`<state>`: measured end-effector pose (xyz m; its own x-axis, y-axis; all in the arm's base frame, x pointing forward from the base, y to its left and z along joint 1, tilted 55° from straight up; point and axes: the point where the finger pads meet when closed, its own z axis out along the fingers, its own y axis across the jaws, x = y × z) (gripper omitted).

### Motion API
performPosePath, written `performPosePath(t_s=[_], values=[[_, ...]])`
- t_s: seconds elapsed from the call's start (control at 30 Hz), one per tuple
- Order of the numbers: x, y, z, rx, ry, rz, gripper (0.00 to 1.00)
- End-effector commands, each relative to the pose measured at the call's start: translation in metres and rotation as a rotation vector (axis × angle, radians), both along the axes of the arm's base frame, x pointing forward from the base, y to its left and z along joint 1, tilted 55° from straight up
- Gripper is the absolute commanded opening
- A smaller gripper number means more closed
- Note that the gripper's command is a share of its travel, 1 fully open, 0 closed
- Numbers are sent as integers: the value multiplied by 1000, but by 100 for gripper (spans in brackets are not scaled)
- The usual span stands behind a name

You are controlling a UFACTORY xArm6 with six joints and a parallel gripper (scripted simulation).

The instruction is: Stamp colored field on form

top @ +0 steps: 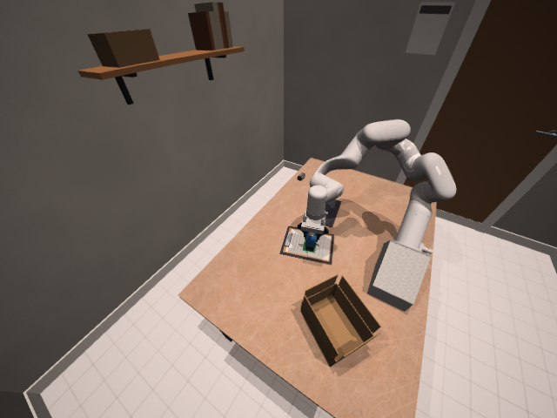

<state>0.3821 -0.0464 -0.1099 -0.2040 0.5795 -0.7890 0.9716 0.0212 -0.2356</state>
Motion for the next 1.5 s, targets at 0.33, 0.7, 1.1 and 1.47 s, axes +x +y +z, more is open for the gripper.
performPosePath(t_s=[0.33,0.7,1.1,1.47], values=[[3,3,2,4,-7,3,30],[8,34,23,4,-7,3,30],[14,27,36,8,-9,3,30],[28,-63,160,-2,-47,-23,30]])
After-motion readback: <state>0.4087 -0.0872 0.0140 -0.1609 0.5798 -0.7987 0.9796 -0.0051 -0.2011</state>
